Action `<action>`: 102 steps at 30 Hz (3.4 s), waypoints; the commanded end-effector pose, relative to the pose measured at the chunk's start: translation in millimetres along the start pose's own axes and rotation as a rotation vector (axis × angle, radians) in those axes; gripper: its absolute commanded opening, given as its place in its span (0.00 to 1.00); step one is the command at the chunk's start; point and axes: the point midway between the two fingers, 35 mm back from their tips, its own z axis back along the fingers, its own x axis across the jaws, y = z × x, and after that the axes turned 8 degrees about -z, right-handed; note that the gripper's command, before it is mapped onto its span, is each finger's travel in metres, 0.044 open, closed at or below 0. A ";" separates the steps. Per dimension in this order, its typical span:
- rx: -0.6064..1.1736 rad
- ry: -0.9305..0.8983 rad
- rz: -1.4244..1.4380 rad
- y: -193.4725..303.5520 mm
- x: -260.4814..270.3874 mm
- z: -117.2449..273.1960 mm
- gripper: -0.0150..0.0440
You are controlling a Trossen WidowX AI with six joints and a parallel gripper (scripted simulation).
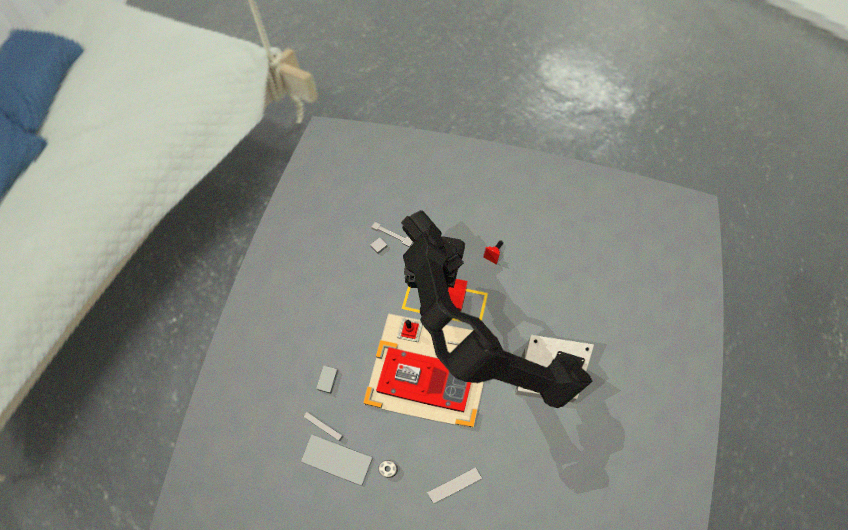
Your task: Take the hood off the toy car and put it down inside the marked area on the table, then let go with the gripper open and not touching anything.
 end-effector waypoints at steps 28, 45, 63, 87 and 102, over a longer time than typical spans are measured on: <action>0.003 -0.007 -0.009 3.1 1.5 -16.5 0.25; 0.003 -0.008 -0.009 3.1 1.7 -24.9 0.25; 0.002 -0.004 -0.001 2.1 1.3 -28.6 0.48; 0.007 -0.008 -0.002 1.5 -0.5 44.1 1.00; 0.007 -0.008 -0.002 1.5 -0.5 44.1 1.00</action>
